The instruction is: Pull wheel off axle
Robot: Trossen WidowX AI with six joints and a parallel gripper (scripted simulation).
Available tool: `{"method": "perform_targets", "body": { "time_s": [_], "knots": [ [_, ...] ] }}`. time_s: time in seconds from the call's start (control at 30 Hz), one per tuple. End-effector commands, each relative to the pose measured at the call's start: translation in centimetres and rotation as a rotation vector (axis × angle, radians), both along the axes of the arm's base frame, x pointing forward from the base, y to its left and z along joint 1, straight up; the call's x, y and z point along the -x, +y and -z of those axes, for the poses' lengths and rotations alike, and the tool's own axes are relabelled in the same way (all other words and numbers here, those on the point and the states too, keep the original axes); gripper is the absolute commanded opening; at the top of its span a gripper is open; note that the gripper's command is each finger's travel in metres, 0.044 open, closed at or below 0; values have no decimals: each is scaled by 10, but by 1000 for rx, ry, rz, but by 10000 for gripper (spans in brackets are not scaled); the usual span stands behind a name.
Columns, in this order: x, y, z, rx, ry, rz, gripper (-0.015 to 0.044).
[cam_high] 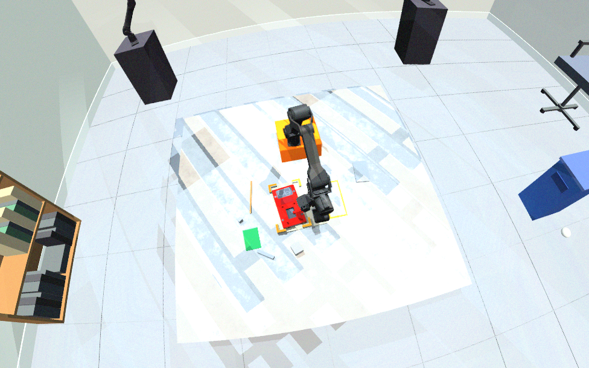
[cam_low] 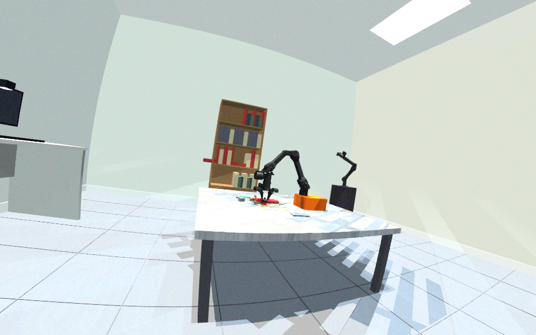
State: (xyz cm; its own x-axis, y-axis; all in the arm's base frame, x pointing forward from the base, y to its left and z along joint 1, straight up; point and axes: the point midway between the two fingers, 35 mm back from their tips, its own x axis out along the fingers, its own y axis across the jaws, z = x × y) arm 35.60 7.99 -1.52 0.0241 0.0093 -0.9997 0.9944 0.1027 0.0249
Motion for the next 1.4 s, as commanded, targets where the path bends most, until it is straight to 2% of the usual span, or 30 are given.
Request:
{"method": "perform_targets", "body": {
  "time_s": [0.0,1.37],
  "knots": [
    [0,0,-1,0,1,0,0],
    [0,0,-15,1,-2,1,0]
  ]
}}
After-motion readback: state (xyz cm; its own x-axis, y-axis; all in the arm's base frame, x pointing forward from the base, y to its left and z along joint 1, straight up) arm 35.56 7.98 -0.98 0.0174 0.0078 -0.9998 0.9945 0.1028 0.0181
